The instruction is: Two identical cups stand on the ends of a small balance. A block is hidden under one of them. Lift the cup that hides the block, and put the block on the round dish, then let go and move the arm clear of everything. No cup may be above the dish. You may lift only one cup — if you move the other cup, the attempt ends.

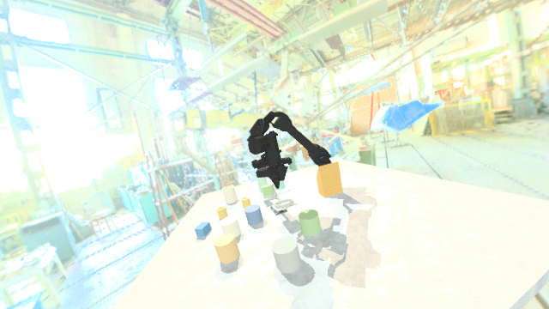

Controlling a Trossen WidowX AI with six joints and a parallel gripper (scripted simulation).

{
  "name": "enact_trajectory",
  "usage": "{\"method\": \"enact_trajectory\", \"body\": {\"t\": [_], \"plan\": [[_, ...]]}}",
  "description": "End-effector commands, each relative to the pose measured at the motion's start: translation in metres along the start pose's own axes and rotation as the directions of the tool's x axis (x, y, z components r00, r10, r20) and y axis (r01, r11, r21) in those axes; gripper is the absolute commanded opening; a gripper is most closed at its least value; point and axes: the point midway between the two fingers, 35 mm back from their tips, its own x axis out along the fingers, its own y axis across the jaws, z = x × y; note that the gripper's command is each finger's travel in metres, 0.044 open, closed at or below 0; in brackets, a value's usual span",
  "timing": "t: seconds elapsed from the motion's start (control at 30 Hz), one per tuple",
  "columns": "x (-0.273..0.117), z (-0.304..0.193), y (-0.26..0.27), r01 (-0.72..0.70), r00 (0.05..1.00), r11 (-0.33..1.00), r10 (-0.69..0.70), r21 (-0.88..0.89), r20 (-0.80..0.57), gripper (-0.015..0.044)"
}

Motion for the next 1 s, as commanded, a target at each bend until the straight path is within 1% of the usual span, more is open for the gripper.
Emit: {"method": "enact_trajectory", "body": {"t": [0.0,0.17,0.67,0.97], "plan": [[-0.02,0.0,-0.001,-0.002,1.0,1.0,0.002,0.009,-0.004,0.0],[-0.024,0.007,-0.004,-0.008,1.0,1.0,0.008,0.005,-0.011,0.0],[-0.014,0.072,-0.037,-0.068,0.996,0.998,0.067,-0.017,-0.065,0.0],[-0.003,0.11,-0.065,-0.095,0.993,0.995,0.094,-0.014,-0.072,0.0]]}}
